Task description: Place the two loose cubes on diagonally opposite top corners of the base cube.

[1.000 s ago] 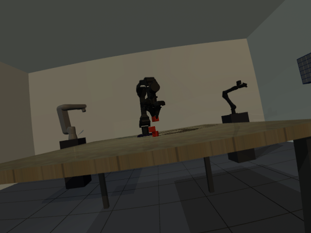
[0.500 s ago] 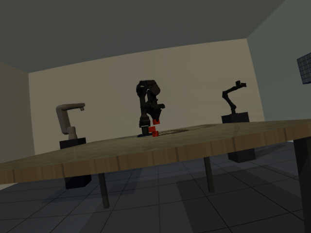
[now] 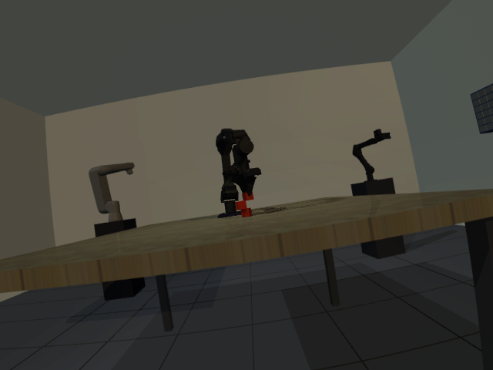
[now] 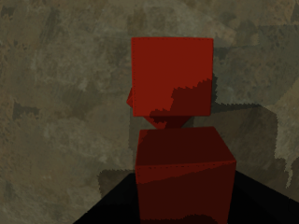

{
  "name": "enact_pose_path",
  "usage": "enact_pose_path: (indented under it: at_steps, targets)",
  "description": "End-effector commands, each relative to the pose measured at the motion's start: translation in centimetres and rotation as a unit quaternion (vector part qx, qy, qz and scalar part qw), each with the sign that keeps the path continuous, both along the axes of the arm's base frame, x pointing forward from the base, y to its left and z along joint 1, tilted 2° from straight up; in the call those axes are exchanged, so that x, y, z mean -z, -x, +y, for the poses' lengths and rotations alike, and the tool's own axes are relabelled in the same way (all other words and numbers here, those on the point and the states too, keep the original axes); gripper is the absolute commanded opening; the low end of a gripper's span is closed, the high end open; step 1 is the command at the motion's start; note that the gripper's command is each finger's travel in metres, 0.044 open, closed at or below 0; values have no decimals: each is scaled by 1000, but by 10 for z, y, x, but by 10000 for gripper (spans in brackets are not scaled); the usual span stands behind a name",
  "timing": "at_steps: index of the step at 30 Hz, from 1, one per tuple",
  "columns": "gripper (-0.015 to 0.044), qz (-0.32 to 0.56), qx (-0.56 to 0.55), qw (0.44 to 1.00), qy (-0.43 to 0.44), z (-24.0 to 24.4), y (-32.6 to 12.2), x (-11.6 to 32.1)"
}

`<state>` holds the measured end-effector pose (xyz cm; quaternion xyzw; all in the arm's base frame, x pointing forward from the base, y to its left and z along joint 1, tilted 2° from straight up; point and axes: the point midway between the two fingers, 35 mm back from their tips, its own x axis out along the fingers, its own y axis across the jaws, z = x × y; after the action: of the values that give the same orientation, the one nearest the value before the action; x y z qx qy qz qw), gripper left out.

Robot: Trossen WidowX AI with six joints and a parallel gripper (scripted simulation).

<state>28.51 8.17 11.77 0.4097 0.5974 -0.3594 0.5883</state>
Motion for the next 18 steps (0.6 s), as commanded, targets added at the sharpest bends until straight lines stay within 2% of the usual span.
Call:
enact_pose_path:
  at_steps: [1,18]
  targets:
    - [105,-1,-2,1000,1,1,-1,5]
    - [105,-8,-29,999,17,3,-2,29]
